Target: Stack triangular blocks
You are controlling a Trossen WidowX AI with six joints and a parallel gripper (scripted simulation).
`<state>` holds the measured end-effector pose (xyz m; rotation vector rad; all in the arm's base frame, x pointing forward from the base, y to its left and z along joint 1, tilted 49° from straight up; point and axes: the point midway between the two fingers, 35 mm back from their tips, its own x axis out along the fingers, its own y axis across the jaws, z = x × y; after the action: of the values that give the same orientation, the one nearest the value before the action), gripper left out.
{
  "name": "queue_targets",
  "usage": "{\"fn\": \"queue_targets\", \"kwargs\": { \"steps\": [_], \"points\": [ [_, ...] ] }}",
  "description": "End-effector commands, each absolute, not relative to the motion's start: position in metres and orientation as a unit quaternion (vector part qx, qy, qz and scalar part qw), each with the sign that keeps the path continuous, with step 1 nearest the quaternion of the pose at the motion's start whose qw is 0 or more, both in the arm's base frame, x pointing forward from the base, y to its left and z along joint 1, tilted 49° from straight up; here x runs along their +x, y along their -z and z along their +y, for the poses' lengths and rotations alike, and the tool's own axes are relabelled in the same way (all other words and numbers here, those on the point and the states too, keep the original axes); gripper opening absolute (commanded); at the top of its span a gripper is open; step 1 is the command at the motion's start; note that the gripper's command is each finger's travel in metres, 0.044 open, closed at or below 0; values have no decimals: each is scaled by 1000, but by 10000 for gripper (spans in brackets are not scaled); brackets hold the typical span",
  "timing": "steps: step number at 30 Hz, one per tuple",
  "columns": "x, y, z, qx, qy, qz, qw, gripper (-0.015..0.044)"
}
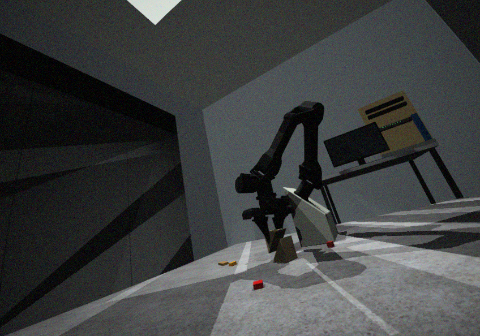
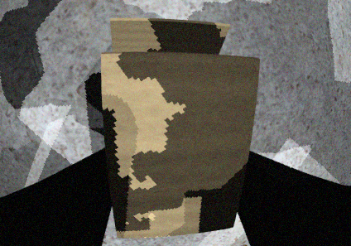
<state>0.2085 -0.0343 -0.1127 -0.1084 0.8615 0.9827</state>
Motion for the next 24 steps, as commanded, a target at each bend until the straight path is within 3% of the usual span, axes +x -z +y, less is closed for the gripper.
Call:
{"fn": "queue_targets", "kwargs": {
  "steps": [1,24],
  "points": [
    [209,112,-34,-47,-455,400,794,0],
    [212,115,-28,-44,-454,400,795,0]
  ]
}}
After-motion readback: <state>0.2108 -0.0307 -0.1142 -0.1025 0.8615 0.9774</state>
